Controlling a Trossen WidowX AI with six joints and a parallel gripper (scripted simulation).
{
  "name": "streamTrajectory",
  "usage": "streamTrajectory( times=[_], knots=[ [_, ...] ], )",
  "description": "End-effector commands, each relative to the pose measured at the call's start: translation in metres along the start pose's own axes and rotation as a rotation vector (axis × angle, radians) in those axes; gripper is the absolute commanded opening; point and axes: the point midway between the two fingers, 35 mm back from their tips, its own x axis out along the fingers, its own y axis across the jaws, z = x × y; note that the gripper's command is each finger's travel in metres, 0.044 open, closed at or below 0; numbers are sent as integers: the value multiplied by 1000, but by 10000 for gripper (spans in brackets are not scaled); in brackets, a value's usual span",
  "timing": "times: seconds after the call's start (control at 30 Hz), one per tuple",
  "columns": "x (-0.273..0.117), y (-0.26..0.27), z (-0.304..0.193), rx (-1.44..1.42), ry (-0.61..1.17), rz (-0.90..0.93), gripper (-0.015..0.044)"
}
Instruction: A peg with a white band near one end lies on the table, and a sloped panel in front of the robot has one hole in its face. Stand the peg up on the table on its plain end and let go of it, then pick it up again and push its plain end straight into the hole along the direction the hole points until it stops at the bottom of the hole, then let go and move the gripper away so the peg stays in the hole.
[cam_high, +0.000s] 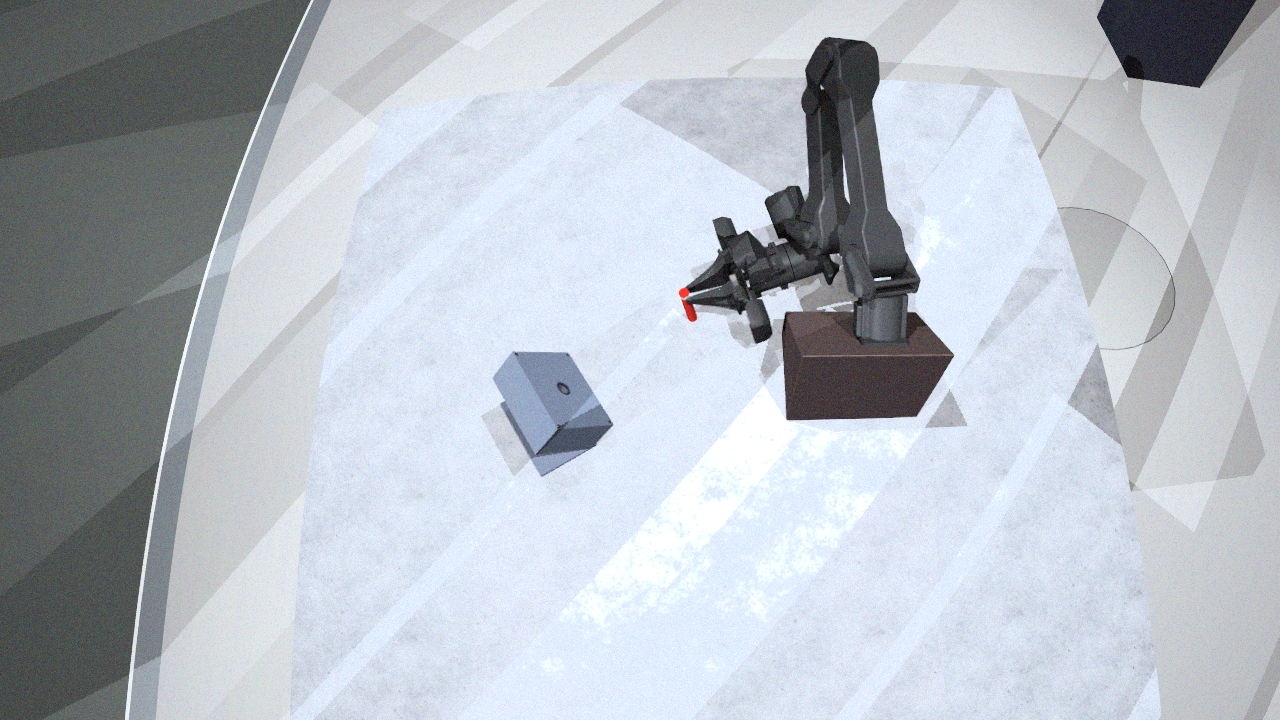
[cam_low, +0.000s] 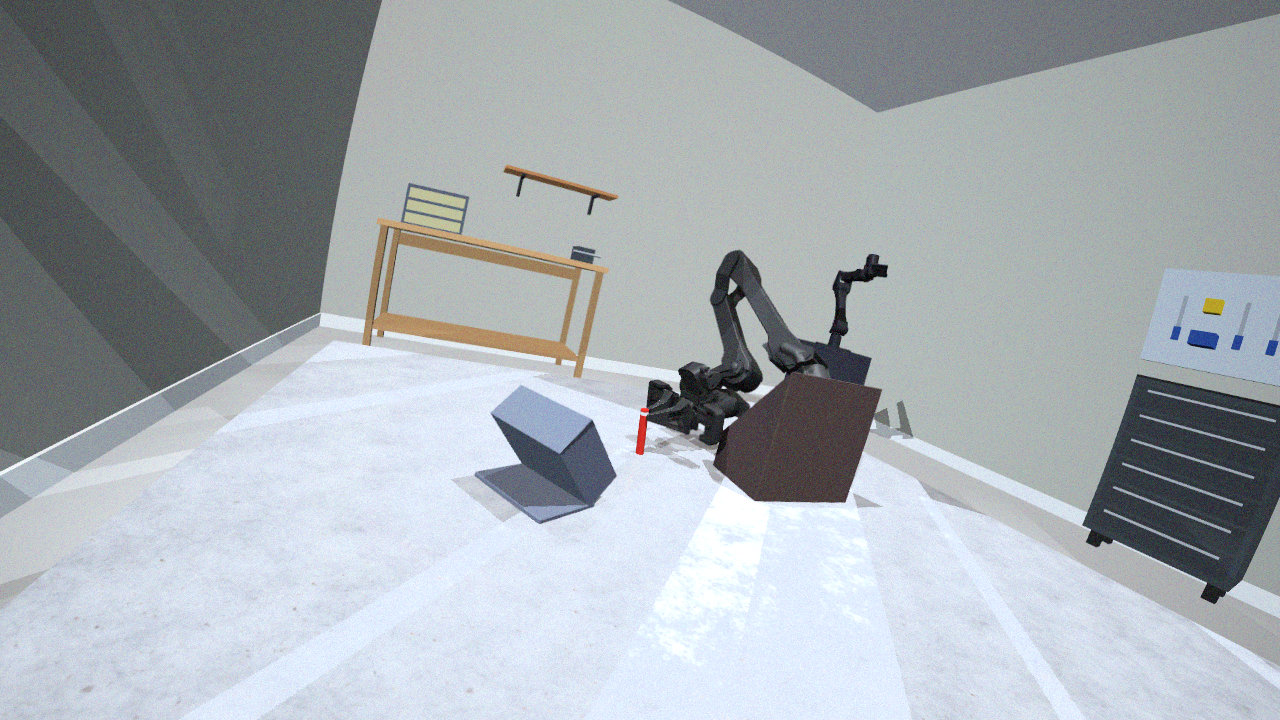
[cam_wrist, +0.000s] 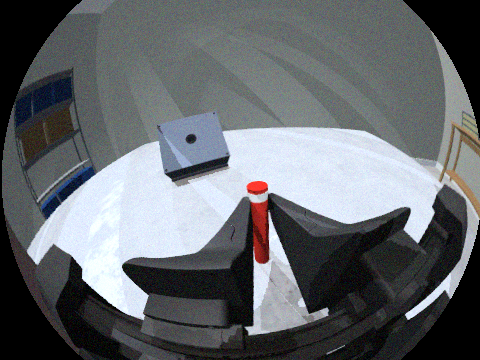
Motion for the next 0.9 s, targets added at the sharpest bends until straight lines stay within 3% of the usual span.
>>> streamTrajectory(
  times=[0.0,0.87],
  knots=[
    [-1,0,-2,0,1,0,50],
    [-4,1,-4,-14,-35,9,50]
  ],
)
